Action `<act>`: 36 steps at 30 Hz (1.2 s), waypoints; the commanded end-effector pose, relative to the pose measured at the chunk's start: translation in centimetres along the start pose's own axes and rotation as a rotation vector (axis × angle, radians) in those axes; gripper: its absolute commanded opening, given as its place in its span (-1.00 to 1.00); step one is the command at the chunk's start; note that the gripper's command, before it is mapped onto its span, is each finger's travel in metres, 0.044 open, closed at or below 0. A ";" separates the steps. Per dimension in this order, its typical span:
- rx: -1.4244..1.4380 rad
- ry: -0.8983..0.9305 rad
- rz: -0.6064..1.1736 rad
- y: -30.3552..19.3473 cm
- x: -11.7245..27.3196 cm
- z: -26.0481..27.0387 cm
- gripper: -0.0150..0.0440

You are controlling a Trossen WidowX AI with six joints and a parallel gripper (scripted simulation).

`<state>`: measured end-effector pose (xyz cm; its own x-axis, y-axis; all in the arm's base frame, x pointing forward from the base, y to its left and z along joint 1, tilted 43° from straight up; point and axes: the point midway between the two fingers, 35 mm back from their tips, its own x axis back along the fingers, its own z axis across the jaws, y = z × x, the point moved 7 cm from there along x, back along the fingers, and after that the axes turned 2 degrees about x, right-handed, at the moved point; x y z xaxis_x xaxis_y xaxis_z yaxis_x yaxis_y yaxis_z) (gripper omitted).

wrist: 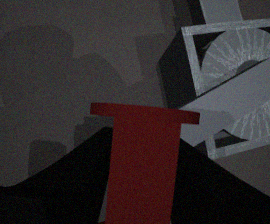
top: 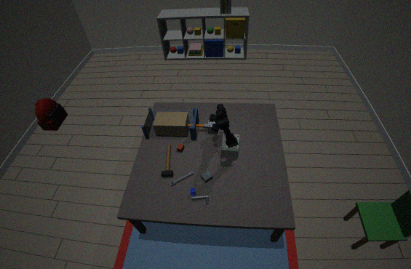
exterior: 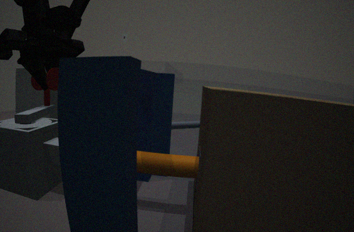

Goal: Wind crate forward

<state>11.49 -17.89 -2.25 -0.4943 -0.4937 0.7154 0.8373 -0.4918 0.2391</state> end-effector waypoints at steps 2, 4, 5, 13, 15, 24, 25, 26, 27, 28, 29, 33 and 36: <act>-0.016 -0.021 0.021 -1.0 0.4 -0.9 -0.49; -0.016 -0.021 0.022 -1.1 0.4 -1.0 -0.49; -0.016 -0.021 0.022 -1.2 0.5 -1.1 -0.49; -0.016 -0.022 0.022 -1.7 0.8 -1.7 -0.49; -0.016 -0.022 0.022 -1.9 0.8 -1.9 -0.49; -0.016 -0.023 0.022 -2.4 1.1 -2.7 -0.49; -0.016 -0.023 0.022 -2.5 1.1 -2.8 -0.49; -0.016 -0.023 0.023 -2.5 1.2 -2.9 -0.49; -0.016 -0.023 0.023 -2.6 1.2 -3.0 -0.49; -0.016 -0.023 0.023 -2.6 1.2 -3.1 -0.49; -0.016 -0.024 0.023 -2.7 1.2 -3.2 -0.49; -0.016 -0.024 0.023 -2.9 1.3 -3.6 -0.49; -0.016 -0.024 0.023 -3.0 1.4 -3.9 -0.49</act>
<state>7.93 -19.40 -3.92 -0.4904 -0.4921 0.7193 0.8344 -0.5034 0.2244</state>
